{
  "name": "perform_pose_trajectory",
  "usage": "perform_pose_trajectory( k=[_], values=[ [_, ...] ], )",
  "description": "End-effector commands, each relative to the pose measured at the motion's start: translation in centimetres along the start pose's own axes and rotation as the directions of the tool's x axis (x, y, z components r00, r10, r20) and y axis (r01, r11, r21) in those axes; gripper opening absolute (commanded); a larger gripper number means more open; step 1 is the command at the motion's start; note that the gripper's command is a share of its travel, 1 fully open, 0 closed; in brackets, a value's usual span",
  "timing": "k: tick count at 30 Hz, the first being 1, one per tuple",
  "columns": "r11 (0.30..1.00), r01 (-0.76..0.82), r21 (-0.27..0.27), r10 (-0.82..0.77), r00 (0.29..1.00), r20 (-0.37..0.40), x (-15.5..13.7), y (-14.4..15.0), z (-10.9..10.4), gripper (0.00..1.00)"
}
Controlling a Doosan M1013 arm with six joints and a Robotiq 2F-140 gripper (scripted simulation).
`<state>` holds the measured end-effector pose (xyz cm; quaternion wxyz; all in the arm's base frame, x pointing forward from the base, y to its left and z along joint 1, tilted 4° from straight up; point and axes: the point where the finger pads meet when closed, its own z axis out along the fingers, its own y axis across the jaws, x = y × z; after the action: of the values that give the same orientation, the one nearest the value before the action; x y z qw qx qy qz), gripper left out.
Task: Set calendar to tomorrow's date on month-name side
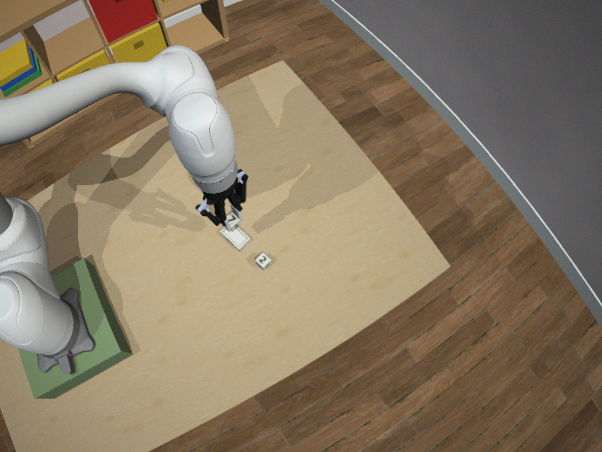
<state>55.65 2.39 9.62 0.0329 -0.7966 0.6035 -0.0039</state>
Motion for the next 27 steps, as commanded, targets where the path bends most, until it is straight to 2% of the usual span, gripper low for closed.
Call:
perform_pose_trajectory(
  k=[1, 7, 10, 12, 16, 17, 18, 22, 23, 24, 27],
  values=[
    [0.993, -0.116, 0.0, 0.116, 0.993, -0.001, -0.9, 0.0, 0.1, 0.16],
    [0.93, -0.369, 0.0, 0.369, 0.93, -0.001, -3.0, -0.1, 0.2, 0.16],
    [0.926, -0.377, 0.0, 0.377, 0.926, -0.001, -3.0, -0.1, 0.2, 0.16],
    [0.86, -0.511, 0.0, 0.511, 0.86, -0.001, -4.2, -0.1, 0.3, 0.16],
    [0.798, -0.603, 0.0, 0.603, 0.798, -0.001, -5.1, -0.1, 0.4, 0.16],
    [0.753, -0.658, 0.0, 0.658, 0.753, -0.001, -5.7, 0.0, 0.4, 0.16],
    [0.739, -0.673, 0.0, 0.673, 0.739, -0.001, -5.8, 0.0, 0.5, 0.16],
    [0.615, -0.789, 0.001, 0.789, 0.615, -0.001, -7.1, 0.1, 0.6, 0.16],
    [0.605, -0.796, 0.001, 0.796, 0.605, -0.001, -7.2, 0.1, 0.6, 0.16],
    [0.551, -0.835, 0.001, 0.835, 0.551, -0.001, -7.7, 0.1, 0.6, 0.16],
    [0.533, -0.846, 0.001, 0.846, 0.533, -0.001, -7.9, 0.1, 0.6, 0.16]
  ],
)
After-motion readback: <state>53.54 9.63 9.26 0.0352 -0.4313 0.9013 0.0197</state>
